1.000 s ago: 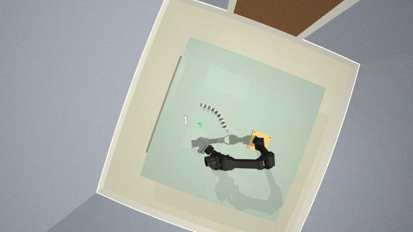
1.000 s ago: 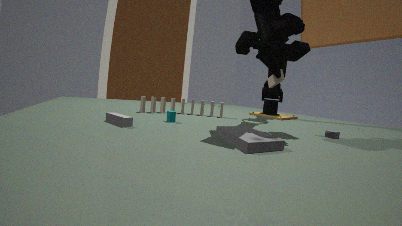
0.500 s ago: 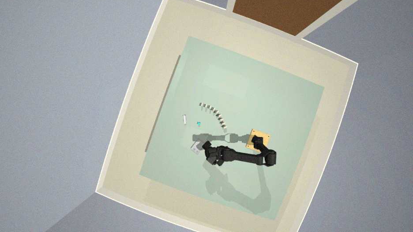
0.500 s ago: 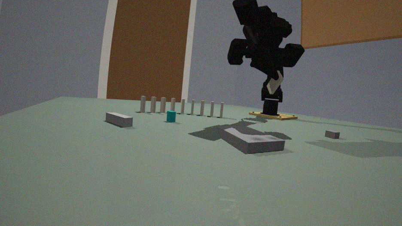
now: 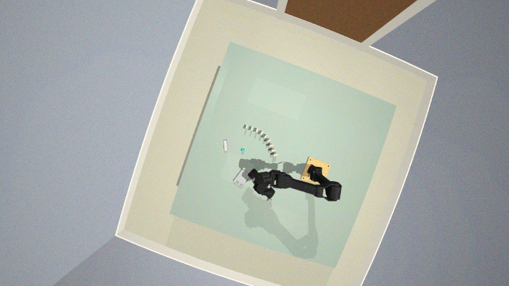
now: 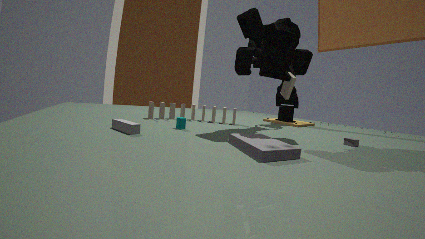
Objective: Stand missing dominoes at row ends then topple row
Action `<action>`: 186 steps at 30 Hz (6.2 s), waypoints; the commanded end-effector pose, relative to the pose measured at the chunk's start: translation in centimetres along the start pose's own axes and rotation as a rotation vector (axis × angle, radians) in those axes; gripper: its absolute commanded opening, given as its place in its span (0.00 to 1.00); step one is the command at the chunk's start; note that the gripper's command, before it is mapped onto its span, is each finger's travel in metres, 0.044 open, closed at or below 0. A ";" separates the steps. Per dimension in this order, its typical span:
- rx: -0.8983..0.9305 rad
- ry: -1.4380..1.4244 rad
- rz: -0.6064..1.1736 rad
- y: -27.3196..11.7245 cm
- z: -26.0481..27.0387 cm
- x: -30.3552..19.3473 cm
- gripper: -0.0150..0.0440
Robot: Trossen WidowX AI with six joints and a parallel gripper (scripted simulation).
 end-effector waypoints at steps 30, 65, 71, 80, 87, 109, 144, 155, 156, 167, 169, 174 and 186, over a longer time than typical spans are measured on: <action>0.079 -0.128 -0.460 -4.9 3.2 -4.6 0.29; 0.105 -0.196 -0.521 -4.3 3.9 -7.3 0.29; 0.105 -0.196 -0.521 -3.2 3.7 -8.4 0.29; 0.104 -0.197 -0.521 -1.7 3.6 -10.2 0.29; 0.104 -0.196 -0.521 -0.7 3.8 -11.5 0.29; 0.103 -0.196 -0.521 1.1 4.6 -14.2 0.29; 0.106 -0.078 -0.477 -0.7 3.5 -9.4 1.00; -0.018 0.737 0.011 5.2 0.1 -4.5 1.00; -0.045 0.795 0.067 5.4 0.4 -4.0 1.00; -0.283 1.044 0.345 4.8 1.6 -1.1 1.00; -0.325 1.076 0.400 4.4 2.1 -1.0 1.00; -0.454 1.139 0.525 2.9 3.2 -0.1 1.00; -0.645 1.188 0.776 -1.0 5.7 0.1 1.00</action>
Point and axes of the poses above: the point midway between the two fingers, 35 mm back from their tips, its own y axis out along the fingers, its own z axis across the jaws, x = y × z, the point moved 4 cm from there along -y, back along the fingers, and after that the axes turned 6 degrees about -y, right-handed, at the moved point
